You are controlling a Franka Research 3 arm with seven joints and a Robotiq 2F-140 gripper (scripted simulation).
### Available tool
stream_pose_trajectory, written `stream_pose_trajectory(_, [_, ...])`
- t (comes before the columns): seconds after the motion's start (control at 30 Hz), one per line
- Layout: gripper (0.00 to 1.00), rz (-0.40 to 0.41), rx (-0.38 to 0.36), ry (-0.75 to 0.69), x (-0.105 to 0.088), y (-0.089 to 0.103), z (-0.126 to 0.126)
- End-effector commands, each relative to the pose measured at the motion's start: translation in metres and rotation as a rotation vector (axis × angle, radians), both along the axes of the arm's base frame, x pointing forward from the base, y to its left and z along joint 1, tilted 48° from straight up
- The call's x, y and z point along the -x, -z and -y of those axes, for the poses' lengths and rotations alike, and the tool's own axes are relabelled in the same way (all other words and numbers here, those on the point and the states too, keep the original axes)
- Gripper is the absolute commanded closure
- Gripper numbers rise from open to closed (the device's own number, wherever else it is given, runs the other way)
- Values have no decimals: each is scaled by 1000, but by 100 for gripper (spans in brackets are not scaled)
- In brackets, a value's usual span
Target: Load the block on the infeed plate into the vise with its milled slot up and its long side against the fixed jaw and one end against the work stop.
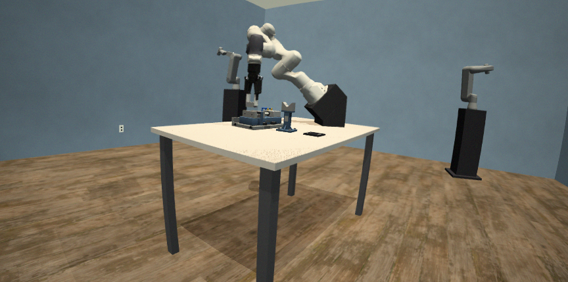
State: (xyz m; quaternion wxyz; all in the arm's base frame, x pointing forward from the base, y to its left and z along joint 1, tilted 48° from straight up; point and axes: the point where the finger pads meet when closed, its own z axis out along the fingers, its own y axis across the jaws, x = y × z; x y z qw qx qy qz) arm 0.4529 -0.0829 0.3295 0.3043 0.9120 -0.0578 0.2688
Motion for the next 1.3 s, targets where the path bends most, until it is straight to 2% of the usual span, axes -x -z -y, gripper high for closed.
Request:
stream_pose_trajectory(0.0, [100,7,-2,-1,-3,2,1])
stream_pose_trajectory(1.27, [100,7,-2,-1,-8,10,8])
